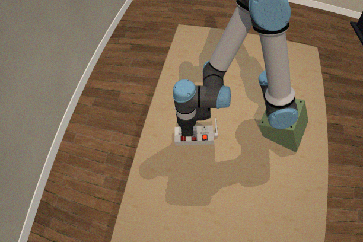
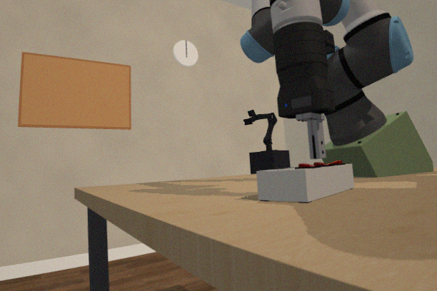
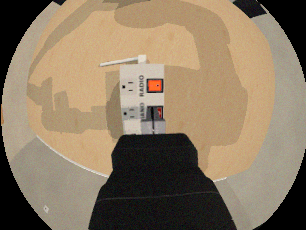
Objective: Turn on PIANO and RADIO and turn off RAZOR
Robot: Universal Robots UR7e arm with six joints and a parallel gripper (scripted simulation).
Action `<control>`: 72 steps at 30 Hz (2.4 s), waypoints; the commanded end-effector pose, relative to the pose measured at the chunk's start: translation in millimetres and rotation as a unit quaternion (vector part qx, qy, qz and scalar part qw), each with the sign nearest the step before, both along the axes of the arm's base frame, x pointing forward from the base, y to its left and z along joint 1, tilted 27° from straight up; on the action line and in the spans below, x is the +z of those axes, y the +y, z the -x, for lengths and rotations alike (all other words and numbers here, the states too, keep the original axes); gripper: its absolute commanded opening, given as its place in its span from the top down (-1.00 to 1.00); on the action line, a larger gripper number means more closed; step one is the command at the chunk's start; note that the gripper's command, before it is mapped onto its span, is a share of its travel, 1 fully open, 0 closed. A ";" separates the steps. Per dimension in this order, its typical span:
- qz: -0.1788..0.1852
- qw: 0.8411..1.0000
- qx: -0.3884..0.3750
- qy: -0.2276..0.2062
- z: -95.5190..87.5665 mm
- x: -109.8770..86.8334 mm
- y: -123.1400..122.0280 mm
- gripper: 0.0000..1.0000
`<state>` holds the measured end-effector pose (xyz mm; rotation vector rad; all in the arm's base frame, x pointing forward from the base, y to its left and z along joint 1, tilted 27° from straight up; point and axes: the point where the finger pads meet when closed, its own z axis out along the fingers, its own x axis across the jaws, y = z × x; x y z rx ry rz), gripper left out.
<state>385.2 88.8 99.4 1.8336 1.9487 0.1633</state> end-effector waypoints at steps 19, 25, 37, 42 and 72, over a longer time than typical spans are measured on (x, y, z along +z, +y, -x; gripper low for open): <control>0.000 1.000 0.000 -0.001 -0.4 0.1 0.0 1.00; 0.000 1.000 0.000 -0.001 -0.4 0.1 0.0 1.00; 0.000 1.000 0.000 -0.001 -0.4 0.1 0.0 1.00; 0.000 1.000 0.000 -0.001 -0.4 0.1 0.0 1.00; 0.000 1.000 0.000 -0.001 -3.6 -6.8 -1.7 1.00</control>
